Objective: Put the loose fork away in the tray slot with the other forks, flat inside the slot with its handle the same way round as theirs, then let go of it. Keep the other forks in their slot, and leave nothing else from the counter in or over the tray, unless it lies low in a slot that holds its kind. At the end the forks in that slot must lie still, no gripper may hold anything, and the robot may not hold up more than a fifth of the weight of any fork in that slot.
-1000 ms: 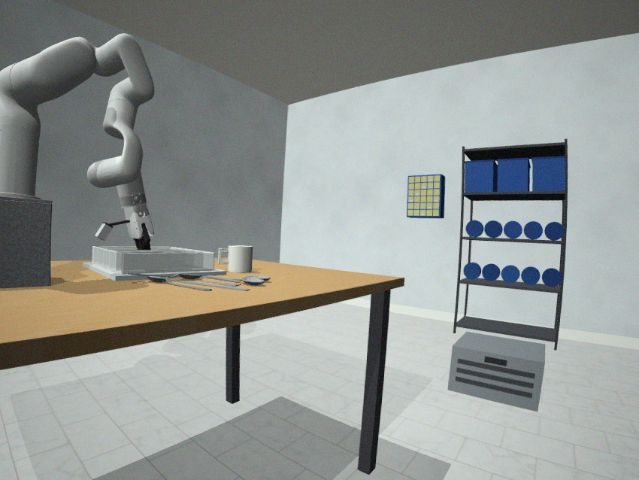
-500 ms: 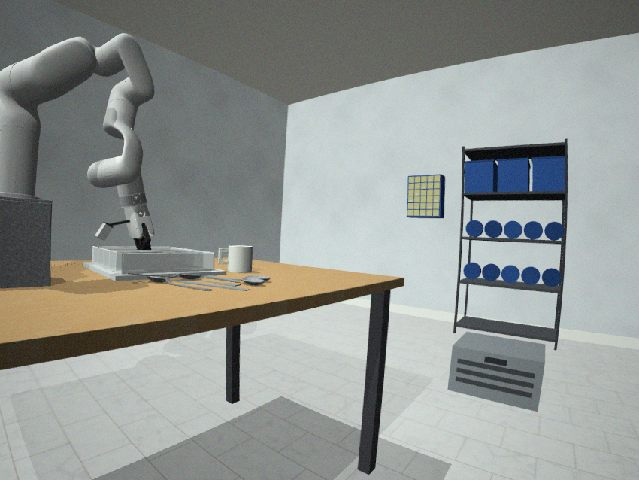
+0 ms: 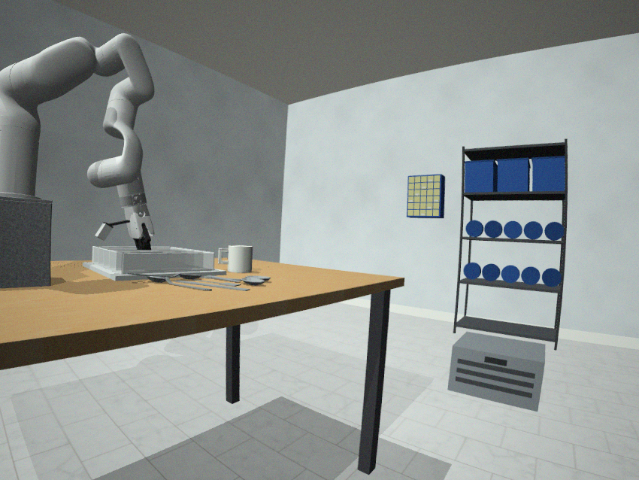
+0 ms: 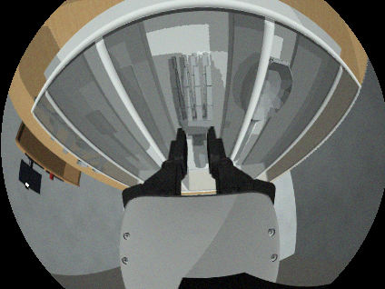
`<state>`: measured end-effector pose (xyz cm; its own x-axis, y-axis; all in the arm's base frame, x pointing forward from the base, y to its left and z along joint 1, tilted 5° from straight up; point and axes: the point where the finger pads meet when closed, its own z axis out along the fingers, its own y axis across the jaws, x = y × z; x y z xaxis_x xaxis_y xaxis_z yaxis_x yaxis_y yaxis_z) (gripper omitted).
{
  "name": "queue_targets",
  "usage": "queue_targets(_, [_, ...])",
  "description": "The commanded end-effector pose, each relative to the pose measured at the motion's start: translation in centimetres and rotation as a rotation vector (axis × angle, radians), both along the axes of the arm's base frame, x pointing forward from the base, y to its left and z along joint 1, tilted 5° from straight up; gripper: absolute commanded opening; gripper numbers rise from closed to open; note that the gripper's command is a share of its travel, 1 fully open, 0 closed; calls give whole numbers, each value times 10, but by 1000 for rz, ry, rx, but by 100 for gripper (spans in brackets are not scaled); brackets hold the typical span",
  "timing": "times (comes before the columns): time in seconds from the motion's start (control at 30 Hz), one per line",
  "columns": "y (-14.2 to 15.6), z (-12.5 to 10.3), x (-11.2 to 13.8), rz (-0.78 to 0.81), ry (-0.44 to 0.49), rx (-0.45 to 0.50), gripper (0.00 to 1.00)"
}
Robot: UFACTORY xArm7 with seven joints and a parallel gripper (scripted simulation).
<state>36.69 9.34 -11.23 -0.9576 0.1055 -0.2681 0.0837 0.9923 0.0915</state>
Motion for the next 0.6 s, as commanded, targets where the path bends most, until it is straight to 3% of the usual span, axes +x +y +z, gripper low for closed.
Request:
queue_targets(0.0, [0,1,1,0,-3,1,24])
queue_targets(0.57, [0,3,1,0,-3,1,24])
